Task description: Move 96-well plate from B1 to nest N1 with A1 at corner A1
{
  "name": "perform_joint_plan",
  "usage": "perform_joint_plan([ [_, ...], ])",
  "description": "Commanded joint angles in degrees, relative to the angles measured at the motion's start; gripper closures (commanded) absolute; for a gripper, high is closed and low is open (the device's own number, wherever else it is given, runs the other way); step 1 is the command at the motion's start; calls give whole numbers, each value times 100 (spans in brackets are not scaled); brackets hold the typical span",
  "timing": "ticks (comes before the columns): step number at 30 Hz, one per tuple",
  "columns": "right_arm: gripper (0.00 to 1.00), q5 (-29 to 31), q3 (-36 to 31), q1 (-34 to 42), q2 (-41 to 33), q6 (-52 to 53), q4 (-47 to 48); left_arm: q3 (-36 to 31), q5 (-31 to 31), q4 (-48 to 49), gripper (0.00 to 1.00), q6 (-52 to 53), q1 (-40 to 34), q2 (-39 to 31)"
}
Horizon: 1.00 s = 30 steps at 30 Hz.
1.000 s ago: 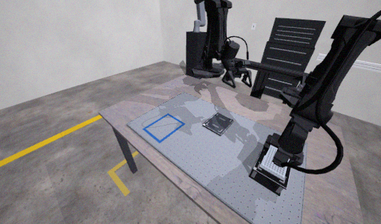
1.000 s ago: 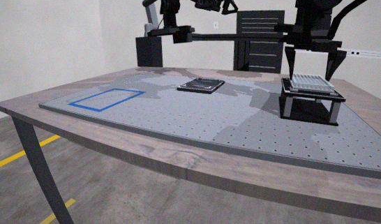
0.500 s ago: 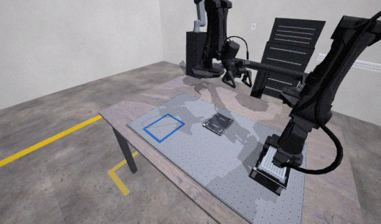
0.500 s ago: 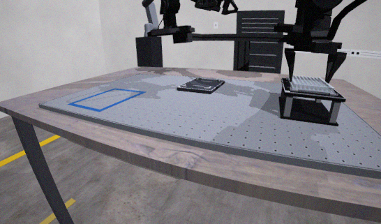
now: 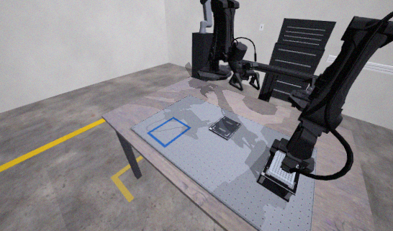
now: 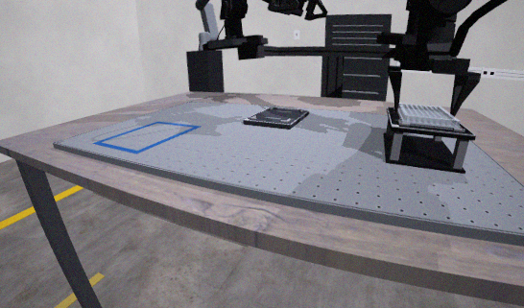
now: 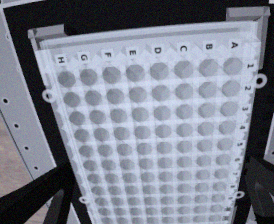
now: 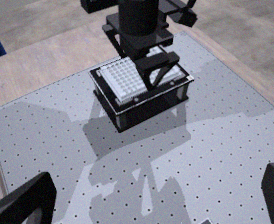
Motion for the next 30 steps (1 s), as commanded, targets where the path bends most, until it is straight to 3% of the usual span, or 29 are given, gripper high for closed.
perform_joint_plan([
  [1, 0, 13, -5, 30, -129, -5, 154, -65, -3, -97, 0, 27, -22, -175],
  [23, 0, 13, -5, 30, -129, -5, 154, 260, -63, -410, 0, -70, -99, -564],
  [30, 0, 13, -5, 30, -129, -5, 154, 381, -80, -1270, 0, -151, -182, -1326],
])
